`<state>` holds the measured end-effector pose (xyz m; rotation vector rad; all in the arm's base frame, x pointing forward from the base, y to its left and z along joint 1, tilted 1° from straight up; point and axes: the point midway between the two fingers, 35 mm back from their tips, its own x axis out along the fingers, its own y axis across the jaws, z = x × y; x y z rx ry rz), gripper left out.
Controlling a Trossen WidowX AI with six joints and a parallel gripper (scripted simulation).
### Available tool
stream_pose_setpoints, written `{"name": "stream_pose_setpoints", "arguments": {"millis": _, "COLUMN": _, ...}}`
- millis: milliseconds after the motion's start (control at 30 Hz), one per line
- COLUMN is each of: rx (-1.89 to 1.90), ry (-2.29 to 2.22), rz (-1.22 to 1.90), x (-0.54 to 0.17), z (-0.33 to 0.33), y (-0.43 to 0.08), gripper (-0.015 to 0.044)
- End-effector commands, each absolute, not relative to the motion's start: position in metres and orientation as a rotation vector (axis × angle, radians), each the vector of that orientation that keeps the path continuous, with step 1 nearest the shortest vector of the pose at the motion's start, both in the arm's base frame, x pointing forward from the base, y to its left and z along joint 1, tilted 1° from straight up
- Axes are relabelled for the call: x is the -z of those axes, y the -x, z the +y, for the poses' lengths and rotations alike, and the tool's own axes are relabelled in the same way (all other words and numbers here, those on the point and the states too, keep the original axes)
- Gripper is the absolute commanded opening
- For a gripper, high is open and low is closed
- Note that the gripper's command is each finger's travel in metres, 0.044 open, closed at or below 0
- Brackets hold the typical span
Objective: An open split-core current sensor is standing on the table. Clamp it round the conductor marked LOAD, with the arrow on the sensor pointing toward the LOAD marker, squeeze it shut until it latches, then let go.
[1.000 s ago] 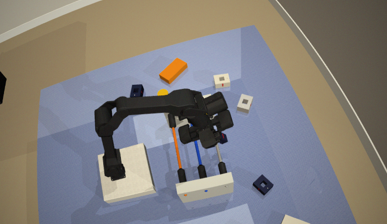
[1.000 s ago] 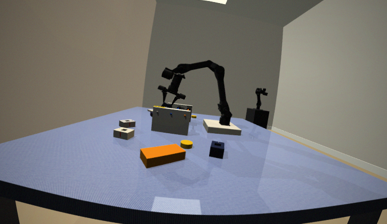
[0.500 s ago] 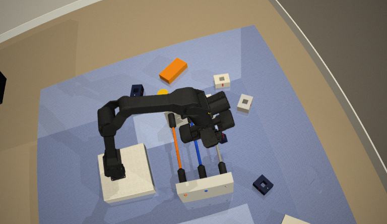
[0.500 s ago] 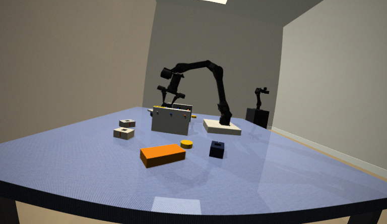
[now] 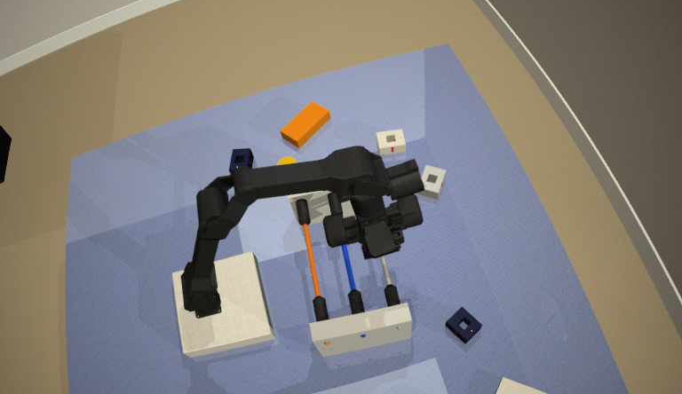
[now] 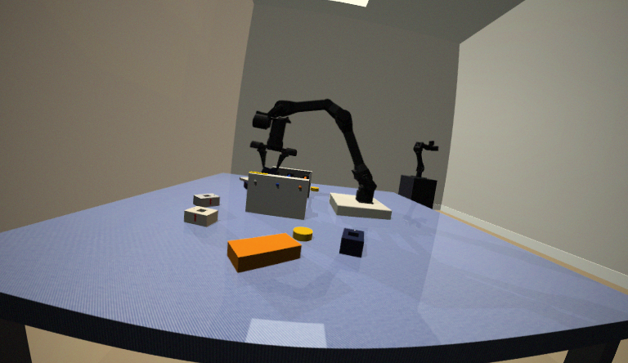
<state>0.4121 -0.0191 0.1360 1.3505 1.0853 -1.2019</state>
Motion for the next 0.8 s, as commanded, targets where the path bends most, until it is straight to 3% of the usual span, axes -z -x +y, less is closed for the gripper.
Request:
{"name": "stream_pose_setpoints", "arguments": {"millis": 0, "rx": 1.230, "ry": -1.333, "rz": 1.123, "x": -0.1348, "z": -0.0192, "y": -0.4144, "gripper": 0.0000}}
{"name": "stream_pose_setpoints", "arguments": {"millis": 33, "rx": 1.237, "ry": -1.329, "rz": 1.131, "x": -0.1346, "z": -0.0193, "y": -0.4147, "gripper": 0.0000}}
{"name": "stream_pose_setpoints", "arguments": {"millis": 600, "rx": 1.217, "ry": -1.343, "rz": 1.100, "x": -0.1359, "z": -0.0193, "y": -0.4130, "gripper": 0.0440}}
{"name": "stream_pose_setpoints", "arguments": {"millis": 767, "rx": 1.217, "ry": -1.343, "rz": 1.100, "x": -0.1359, "z": -0.0193, "y": -0.4130, "gripper": 0.0440}}
